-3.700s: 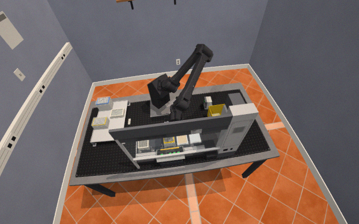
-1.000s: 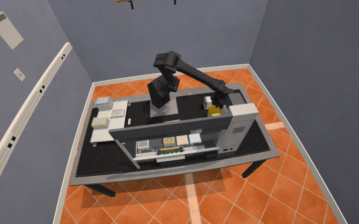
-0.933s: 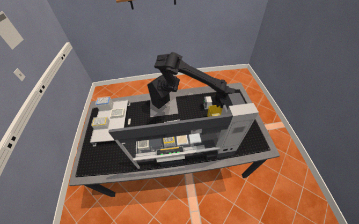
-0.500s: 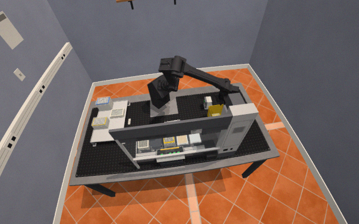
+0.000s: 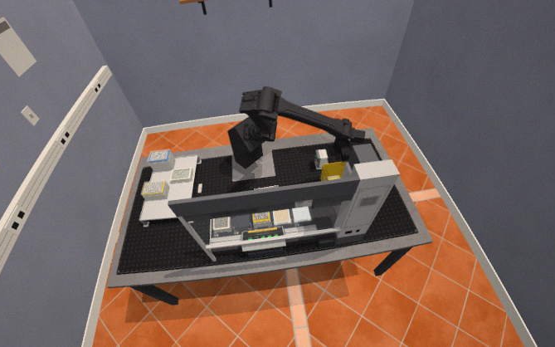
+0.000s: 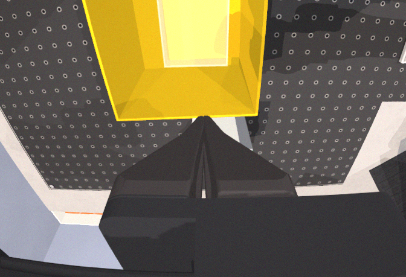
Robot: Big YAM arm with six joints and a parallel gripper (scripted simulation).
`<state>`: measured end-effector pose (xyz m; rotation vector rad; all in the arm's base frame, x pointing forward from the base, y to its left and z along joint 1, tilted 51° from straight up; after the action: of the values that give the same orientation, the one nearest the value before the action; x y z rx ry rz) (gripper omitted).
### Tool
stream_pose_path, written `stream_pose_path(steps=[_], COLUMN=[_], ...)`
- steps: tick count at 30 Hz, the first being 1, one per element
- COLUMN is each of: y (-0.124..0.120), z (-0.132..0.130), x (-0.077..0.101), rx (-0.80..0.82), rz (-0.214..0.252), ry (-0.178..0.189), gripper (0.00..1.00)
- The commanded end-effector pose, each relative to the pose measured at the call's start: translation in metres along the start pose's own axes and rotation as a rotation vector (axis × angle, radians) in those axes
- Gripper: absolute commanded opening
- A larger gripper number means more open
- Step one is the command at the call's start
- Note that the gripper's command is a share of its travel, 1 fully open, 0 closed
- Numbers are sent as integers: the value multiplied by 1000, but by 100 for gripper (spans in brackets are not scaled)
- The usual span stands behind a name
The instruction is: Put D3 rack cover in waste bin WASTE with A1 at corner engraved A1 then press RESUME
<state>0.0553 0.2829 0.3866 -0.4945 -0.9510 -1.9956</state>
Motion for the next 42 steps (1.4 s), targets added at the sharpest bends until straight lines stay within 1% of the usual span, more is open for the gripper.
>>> stream_pose_path(steps=[1,8,11,25,28,29,30,42], y=[14,22,23,40,41,31,25,-33], z=[-12,-46,-50,-118,-121,-122,-123,-140], x=[7,6,6,5,5,4,-1,0], rx=[-25,-22,-22,-28,-27,-7,-20,-17], rz=[-14,-15,-15,-16,-16,-4,0,-4], ry=[28,25,25,18,16,9,-9,-6], gripper=[0,0,0,0,0,0,0,0])
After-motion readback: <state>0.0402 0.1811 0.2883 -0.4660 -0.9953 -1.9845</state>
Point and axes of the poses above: the point where the finger pads meet when closed, its own x axis back along the fingers, its own z axis across the jaws, y = z × x, the point moved 10 cm from there along x, back along the fingers, and after that the axes turned 14 degrees about -x, right-handed, at the moved point
